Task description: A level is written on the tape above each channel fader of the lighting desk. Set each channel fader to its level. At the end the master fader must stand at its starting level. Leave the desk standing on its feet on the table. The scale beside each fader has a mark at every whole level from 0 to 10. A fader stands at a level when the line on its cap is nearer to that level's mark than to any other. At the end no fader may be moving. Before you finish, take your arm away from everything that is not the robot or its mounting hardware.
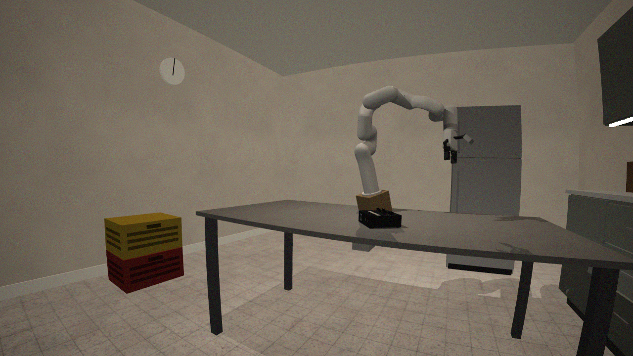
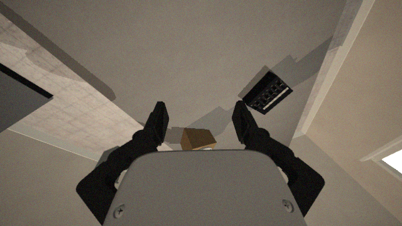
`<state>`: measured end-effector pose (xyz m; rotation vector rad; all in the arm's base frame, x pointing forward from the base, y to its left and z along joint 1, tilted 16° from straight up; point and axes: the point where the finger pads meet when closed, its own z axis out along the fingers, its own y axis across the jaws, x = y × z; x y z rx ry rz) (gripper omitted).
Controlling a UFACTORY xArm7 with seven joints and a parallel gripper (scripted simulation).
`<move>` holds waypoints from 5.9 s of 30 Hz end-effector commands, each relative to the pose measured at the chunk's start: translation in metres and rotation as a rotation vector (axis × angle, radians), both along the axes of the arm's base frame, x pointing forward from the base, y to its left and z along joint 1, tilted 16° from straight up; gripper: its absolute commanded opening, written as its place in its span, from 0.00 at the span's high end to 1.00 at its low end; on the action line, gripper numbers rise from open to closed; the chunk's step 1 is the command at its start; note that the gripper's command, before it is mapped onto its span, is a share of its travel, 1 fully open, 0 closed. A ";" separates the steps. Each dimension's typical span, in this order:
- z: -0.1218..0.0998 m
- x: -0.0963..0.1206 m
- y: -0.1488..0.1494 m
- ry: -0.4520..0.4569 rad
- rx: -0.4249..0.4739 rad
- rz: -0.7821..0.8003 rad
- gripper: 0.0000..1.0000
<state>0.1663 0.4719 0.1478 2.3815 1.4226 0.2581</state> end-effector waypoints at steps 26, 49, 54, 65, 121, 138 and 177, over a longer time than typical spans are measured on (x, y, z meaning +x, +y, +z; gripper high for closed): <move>0.006 0.086 -0.053 -0.038 0.068 -0.234 0.00; 0.003 0.224 -0.261 -0.106 0.254 -0.898 0.00; -0.001 0.235 -0.308 -0.112 0.292 -1.021 0.00; -0.005 0.239 -0.347 -0.117 0.332 -1.141 0.00; -0.079 0.247 -0.326 -0.649 0.592 -1.936 0.00; -0.079 0.247 -0.326 -0.649 0.592 -1.936 0.00; -0.079 0.247 -0.326 -0.649 0.592 -1.936 0.00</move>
